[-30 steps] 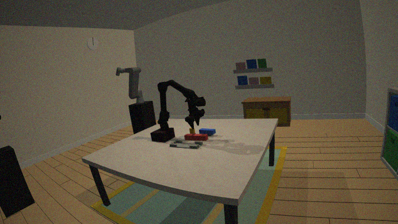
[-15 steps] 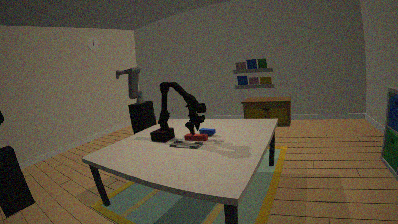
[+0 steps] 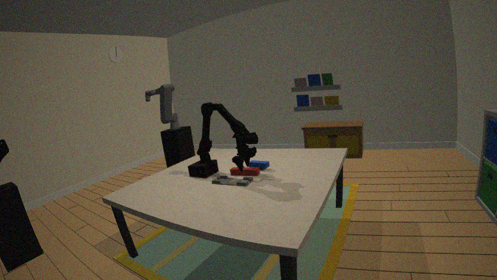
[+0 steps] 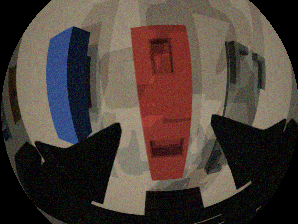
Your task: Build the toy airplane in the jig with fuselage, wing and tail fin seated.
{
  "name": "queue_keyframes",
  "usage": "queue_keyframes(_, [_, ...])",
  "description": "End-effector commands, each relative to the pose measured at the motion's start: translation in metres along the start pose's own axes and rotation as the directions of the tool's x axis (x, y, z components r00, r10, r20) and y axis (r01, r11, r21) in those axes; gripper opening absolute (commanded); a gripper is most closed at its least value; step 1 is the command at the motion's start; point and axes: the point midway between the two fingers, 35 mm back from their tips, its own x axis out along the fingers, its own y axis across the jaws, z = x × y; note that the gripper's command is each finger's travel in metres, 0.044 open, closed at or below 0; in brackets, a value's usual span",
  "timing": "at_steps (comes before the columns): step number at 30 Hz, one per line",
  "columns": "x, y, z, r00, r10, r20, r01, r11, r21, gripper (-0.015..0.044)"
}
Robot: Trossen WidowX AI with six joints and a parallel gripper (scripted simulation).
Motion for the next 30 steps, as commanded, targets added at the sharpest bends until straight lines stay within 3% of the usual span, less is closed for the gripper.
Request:
queue_keyframes(1, [0.010,0.001,-0.002,1.000,0.003,-0.012,-0.003,1.000,0.006,0.0440])
queue_keyframes(16, [0.031,0.001,-0.004,1.000,0.003,-0.013,-0.003,1.000,0.006,0.0440])
queue_keyframes(25, [0.031,0.001,-0.004,1.000,0.003,-0.013,-0.003,1.000,0.006,0.0204])
queue_keyframes(30, [0.031,0.001,-0.004,1.000,0.003,-0.013,-0.003,1.000,0.006,0.0170])
